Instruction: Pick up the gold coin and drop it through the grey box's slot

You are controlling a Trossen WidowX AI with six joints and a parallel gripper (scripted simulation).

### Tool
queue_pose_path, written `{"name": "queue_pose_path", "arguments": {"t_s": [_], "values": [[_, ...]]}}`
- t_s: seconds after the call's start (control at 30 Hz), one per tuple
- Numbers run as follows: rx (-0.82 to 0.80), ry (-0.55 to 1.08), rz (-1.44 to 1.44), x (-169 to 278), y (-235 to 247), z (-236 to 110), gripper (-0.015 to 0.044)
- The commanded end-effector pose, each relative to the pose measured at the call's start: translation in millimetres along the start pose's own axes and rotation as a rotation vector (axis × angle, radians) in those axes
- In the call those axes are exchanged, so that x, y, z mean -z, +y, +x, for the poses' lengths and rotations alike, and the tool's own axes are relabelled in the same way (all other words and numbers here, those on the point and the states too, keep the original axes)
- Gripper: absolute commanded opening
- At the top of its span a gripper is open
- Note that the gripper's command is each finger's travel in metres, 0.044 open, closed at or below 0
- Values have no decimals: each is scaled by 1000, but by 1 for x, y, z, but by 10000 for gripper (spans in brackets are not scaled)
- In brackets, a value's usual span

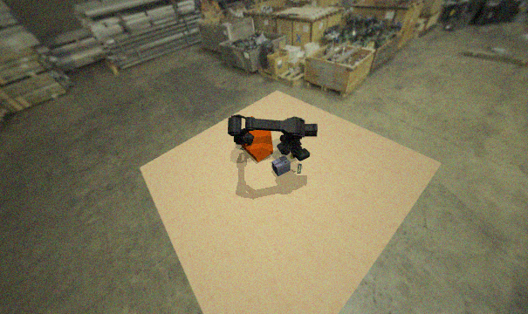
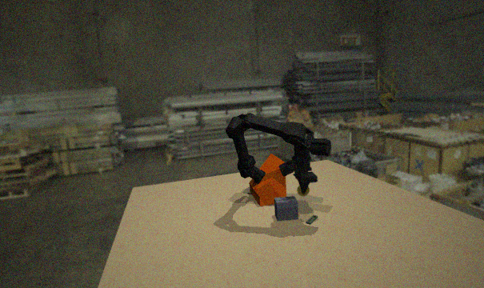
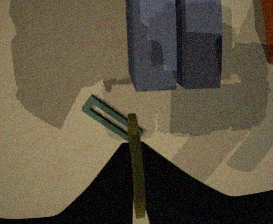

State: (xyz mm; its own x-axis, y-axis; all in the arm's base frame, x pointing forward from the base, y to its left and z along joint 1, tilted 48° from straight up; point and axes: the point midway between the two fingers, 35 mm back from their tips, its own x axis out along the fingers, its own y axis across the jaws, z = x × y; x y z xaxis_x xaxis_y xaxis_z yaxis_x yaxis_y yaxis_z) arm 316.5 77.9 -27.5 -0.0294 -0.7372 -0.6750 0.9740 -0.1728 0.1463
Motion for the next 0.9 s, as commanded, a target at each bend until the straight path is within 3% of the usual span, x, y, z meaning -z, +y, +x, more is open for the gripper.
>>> {"name": "queue_pose_path", "arguments": {"t_s": [0.0, 0.87], "values": [[-2, 0, 0, -9, -3, 0, 0], [0, -3, -3, -63, -36, 4, 0]]}}
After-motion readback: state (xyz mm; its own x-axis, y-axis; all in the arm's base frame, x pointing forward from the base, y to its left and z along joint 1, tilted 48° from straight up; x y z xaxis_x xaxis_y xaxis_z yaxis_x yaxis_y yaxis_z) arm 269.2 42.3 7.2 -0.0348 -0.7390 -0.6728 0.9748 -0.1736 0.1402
